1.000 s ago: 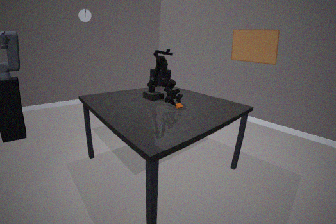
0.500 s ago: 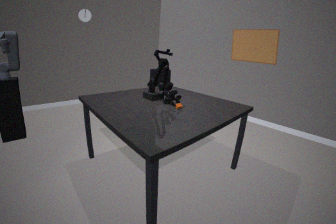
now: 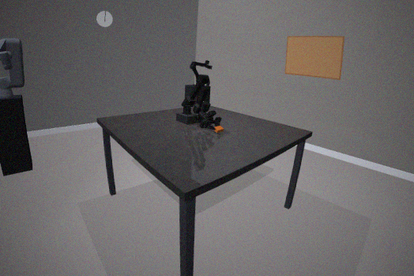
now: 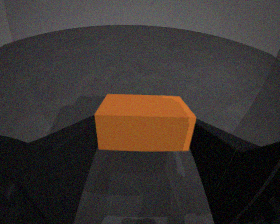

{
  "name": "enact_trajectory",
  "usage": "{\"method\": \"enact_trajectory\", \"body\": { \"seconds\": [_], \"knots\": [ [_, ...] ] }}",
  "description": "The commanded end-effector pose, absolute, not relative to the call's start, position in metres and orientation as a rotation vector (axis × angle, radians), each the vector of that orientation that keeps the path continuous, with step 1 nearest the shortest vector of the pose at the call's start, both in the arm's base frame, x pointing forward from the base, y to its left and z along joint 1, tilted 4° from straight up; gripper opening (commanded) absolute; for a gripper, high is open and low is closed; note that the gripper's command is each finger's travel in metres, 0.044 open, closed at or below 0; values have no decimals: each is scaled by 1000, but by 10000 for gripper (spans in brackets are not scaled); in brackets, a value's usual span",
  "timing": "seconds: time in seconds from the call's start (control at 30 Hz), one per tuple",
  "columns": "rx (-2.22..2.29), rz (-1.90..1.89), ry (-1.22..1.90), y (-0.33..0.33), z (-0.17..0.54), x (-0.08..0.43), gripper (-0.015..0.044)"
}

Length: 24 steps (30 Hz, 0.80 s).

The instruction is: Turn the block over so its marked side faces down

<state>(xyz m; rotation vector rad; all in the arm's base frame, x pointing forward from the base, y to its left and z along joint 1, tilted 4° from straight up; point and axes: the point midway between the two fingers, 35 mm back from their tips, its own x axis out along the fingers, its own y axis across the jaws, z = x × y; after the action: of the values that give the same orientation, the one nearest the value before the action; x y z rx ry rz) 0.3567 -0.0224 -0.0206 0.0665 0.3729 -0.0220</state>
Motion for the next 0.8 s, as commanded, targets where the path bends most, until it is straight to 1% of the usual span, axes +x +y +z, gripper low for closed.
{"method": "enact_trajectory", "body": {
  "seconds": [0.0, 0.33, 0.77],
  "knots": [
    [71, -29, 372, -23, -21, 355, 0],
    [71, -29, 372, -23, -21, 355, 0],
    [71, -29, 372, -23, -21, 355, 341]
  ]
}}
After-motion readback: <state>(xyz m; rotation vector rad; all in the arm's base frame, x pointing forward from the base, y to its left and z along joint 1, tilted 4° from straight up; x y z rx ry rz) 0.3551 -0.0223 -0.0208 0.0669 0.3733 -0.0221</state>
